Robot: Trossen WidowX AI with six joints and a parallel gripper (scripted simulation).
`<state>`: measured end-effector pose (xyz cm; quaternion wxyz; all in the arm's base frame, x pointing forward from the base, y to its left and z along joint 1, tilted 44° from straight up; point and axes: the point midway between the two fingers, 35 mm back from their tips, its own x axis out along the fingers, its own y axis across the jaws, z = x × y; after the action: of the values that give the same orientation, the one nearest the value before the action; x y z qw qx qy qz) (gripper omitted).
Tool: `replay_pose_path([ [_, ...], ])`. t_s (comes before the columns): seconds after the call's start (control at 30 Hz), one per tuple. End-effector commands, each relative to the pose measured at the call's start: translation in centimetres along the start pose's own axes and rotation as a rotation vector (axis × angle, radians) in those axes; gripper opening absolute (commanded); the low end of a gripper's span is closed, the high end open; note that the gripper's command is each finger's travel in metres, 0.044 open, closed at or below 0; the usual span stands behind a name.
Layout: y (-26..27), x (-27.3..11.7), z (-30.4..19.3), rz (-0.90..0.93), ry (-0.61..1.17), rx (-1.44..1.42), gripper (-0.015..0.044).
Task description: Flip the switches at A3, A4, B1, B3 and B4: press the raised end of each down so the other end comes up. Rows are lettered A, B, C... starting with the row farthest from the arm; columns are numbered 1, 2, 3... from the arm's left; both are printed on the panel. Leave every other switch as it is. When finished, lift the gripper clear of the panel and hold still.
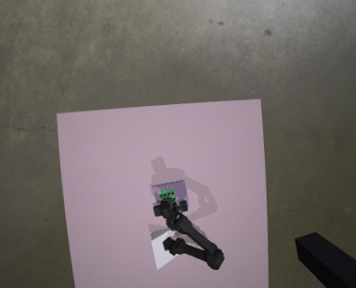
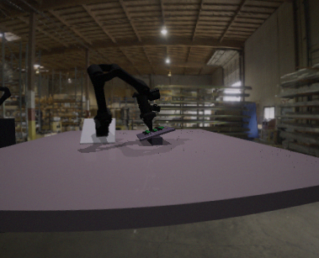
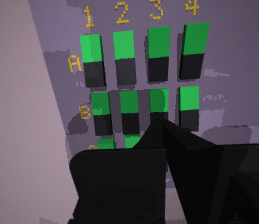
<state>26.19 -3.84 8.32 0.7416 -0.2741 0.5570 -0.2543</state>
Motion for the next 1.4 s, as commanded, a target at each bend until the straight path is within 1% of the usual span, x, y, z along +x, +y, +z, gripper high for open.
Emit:
replay_pose_path([
  [0.0,0.0,0.1,0.0,-0.002,-0.001,-0.002,0.0],
  [0.3,0.0,-0.1,0.1,0.001,0.0,0.001,0.0],
  [0.37,0.2,-1.7,0.2,0.005,0.008,0.0,0.0],
  [0.47,0.1,-5.4,0.3,0.003,0.024,-0.003,0.0],
  [0.53,0.1,-6.3,0.3,0.0,0.027,-0.004,0.0],
  [0.7,0.1,-6.3,0.3,0.0,0.027,-0.004,0.0],
  [0.8,-1.9,-6.3,0.3,0.0,0.027,-0.004,0.0],
  [0.93,-2.2,-6.3,0.3,-0.001,0.027,-0.004,0.0],
  [1.0,-2.2,-5.5,0.3,0.001,0.021,-0.004,0.0],
  [1.1,-2.2,-3.0,0.1,-0.001,0.001,-0.003,0.0],
  [1.37,-2.3,-2.3,0.1,-0.002,-0.001,-0.003,0.0],
])
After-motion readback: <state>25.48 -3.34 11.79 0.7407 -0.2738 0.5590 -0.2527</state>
